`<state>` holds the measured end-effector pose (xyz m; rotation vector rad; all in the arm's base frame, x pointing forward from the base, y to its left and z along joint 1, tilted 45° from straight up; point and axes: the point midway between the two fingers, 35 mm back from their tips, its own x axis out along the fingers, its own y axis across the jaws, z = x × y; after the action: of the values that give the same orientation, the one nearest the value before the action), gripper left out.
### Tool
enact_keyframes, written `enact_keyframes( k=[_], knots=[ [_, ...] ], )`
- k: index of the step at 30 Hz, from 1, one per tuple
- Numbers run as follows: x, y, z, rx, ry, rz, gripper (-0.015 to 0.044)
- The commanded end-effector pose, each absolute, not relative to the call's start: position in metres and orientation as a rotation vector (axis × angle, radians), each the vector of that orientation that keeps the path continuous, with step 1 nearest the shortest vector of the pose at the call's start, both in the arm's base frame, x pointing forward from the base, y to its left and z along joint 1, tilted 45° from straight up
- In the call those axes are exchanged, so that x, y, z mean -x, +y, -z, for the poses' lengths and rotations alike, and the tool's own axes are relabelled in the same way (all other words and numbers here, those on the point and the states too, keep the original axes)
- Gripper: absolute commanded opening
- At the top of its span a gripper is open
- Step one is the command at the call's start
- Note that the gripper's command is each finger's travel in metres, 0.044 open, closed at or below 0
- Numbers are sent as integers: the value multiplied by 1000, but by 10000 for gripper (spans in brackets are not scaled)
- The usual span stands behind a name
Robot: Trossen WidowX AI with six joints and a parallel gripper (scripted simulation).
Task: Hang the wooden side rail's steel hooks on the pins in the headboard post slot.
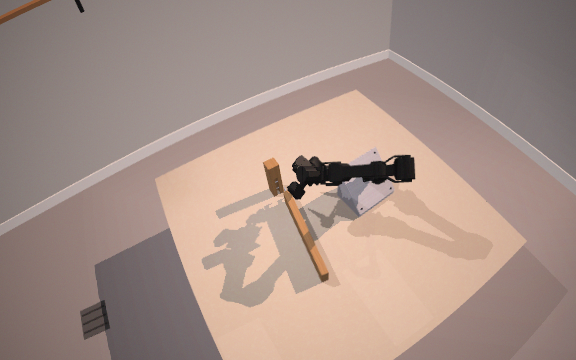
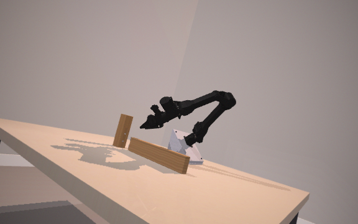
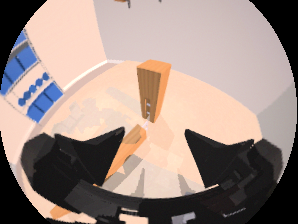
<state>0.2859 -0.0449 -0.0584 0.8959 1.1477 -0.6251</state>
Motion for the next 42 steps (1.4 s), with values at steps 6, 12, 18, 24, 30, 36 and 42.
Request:
enact_keyframes(
  k=[6, 12, 18, 24, 30, 36, 42],
  knots=[
    [-285, -45, 58, -900, 1143, 635, 440],
    [-285, -45, 58, -900, 1143, 635, 440],
    [-292, -42, 60, -697, 1282, 434, 440],
    [-302, -35, 60, -377, 1438, 39, 440],
    [-312, -30, 55, -97, 1475, -396, 440],
    [-321, -25, 47, 145, 1382, -833, 440],
    [-330, -20, 36, 351, 1159, -1233, 440]
  ],
)
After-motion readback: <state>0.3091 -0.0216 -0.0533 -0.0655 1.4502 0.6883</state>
